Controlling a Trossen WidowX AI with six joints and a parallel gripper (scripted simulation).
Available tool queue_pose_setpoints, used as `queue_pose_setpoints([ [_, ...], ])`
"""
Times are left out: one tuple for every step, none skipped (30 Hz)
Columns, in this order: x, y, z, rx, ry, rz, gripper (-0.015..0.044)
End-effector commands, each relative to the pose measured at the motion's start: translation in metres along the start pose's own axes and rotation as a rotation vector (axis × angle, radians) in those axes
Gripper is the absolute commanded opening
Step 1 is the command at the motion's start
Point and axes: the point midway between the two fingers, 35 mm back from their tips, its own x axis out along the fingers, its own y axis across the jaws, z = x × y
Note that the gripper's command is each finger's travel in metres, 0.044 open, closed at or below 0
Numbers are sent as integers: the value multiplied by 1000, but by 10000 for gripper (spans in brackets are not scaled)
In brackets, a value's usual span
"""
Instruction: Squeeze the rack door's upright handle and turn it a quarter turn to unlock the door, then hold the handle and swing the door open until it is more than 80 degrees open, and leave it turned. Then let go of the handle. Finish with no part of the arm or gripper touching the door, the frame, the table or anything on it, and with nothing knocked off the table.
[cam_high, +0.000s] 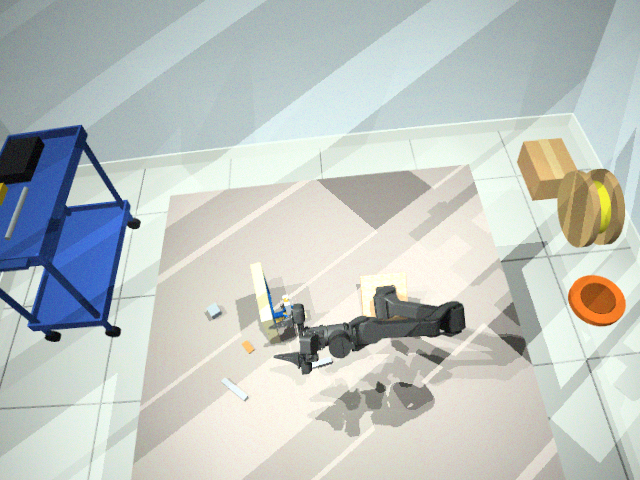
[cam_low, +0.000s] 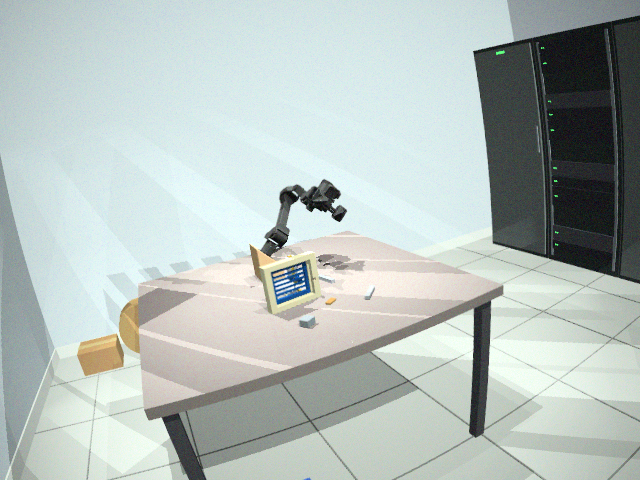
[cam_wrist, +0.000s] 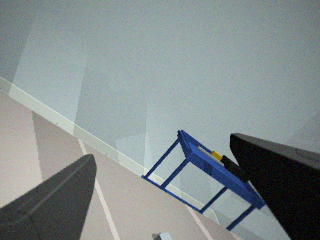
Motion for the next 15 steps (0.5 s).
queue_pose_setpoints([
  [1, 0, -1, -2, 5, 0, 374],
  [2, -1, -3, -8, 19, 1, 347],
  [5, -2, -7, -17, 42, 2, 321],
  [8, -3, -11, -28, 70, 4, 299],
  [12, -4, -16, -38, 97, 5, 299],
  [14, -6, -20, -48, 125, 8, 299],
  [17, -7, -25, -58, 153, 10, 299],
  [20, -9, -29, -67, 181, 13, 299],
  [23, -10, -34, -75, 209, 16, 299],
  [25, -12, -39, -83, 236, 20, 299],
  [27, -13, -43, -90, 263, 24, 299],
  [29, -14, -48, -97, 290, 29, 299],
  [31, -15, -52, -104, 317, 35, 299],
  [33, -16, -57, -110, 344, 41, 299],
  [35, -18, -61, -116, 370, 47, 299],
])
